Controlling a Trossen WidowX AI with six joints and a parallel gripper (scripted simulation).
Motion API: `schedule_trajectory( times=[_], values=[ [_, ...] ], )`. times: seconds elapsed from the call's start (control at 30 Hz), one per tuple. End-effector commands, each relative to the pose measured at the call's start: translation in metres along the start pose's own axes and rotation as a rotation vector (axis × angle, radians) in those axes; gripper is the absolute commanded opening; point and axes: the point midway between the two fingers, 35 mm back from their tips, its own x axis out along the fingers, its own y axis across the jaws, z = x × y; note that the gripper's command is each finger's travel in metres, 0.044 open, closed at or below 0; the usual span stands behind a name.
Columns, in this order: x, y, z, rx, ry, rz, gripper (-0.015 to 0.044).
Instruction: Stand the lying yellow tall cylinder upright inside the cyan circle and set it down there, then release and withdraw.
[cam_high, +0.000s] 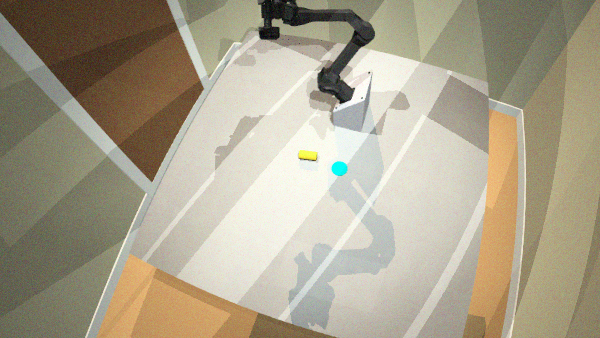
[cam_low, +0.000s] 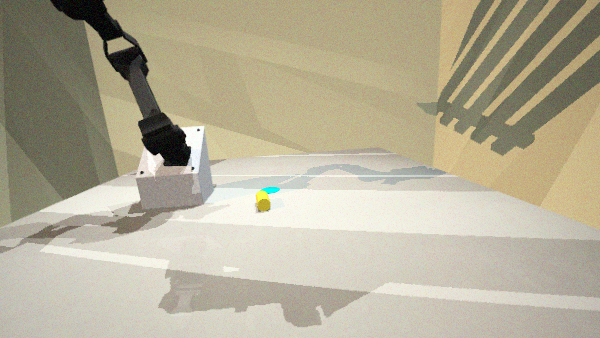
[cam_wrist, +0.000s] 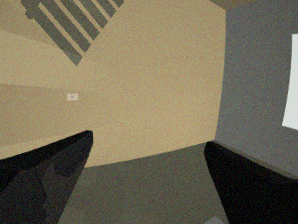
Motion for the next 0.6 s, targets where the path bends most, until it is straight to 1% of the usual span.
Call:
schedule_trajectory(
  times=[0.0,0.07,0.1,0.33,0.57],
  values=[
    [0.0,0.0,-0.002,0.016,0.003,-0.004,0.0374],
    [-0.002,0.003,-0.016,0.144,0.029,-0.036,0.0321],
    [-0.002,0.006,-0.028,0.241,0.047,-0.059,0.0309],
    [-0.001,0.048,-0.098,0.919,0.17,-0.175,0.0309],
    [0.014,0.122,-0.142,1.572,0.319,-0.212,0.0309]
  ],
)
